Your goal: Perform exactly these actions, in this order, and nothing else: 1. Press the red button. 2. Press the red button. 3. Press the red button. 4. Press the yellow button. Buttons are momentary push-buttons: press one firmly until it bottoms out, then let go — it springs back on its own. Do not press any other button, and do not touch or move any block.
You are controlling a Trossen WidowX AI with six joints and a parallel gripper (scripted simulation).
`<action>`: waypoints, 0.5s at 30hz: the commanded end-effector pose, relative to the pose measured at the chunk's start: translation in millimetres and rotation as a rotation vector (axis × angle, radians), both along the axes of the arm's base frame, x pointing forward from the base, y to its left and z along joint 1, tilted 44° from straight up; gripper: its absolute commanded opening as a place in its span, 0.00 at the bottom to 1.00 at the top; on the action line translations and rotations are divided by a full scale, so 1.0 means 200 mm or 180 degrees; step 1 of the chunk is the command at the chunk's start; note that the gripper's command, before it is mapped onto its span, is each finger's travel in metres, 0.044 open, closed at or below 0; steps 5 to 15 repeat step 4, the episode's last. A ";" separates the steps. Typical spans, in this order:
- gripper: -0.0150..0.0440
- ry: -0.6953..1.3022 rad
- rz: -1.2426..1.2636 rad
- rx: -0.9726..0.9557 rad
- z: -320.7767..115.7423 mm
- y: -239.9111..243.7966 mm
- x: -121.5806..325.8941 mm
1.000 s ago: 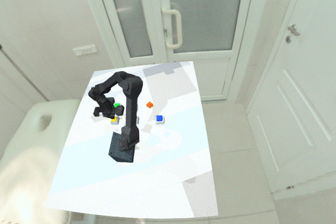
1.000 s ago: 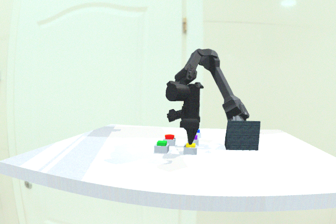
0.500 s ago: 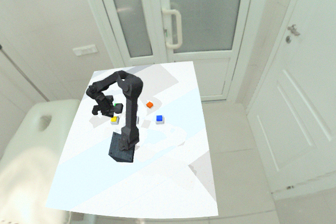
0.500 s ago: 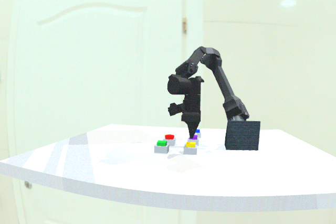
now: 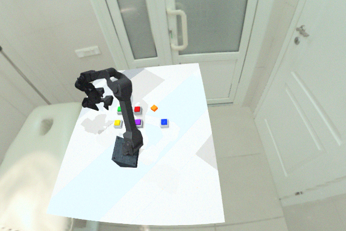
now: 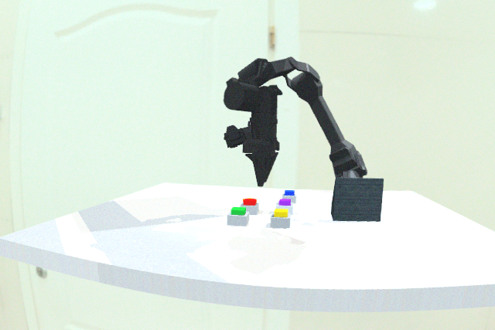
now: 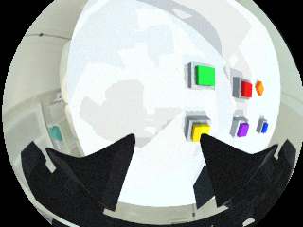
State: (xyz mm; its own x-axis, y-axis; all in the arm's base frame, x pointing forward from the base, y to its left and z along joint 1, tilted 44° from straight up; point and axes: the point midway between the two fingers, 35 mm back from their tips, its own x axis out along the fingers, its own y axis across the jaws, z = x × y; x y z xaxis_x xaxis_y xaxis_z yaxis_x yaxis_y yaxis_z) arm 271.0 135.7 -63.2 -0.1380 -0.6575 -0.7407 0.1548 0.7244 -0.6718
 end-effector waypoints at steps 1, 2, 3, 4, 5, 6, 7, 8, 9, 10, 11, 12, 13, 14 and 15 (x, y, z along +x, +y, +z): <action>0.93 0.0011 -0.0017 0.0005 -0.02 0.11 0.06; 0.93 0.0012 -0.0018 0.0004 -0.02 0.11 0.06; 0.93 0.0012 -0.0018 0.0004 -0.02 0.11 0.06; 0.93 0.0012 -0.0018 0.0004 -0.02 0.11 0.06; 0.93 0.0012 -0.0018 0.0004 -0.02 0.11 0.06; 0.93 0.0012 -0.0018 0.0004 -0.02 0.11 0.06; 0.93 0.0012 -0.0018 0.0004 -0.02 0.11 0.06; 0.93 0.0012 -0.0018 0.0004 -0.02 0.11 0.06; 0.93 0.0012 -0.0018 0.0004 -0.02 0.11 0.06; 0.93 0.0012 -0.0018 0.0004 -0.02 0.11 0.06; 0.93 0.0012 -0.0018 0.0004 -0.02 0.11 0.06; 0.93 0.0012 -0.0018 0.0004 -0.02 0.11 0.06; 0.93 0.0012 -0.0018 0.0004 -0.02 0.11 0.06; 0.93 0.0012 -0.0018 0.0004 -0.02 0.11 0.06; 0.93 0.0012 -0.0018 0.0004 -0.02 0.11 0.06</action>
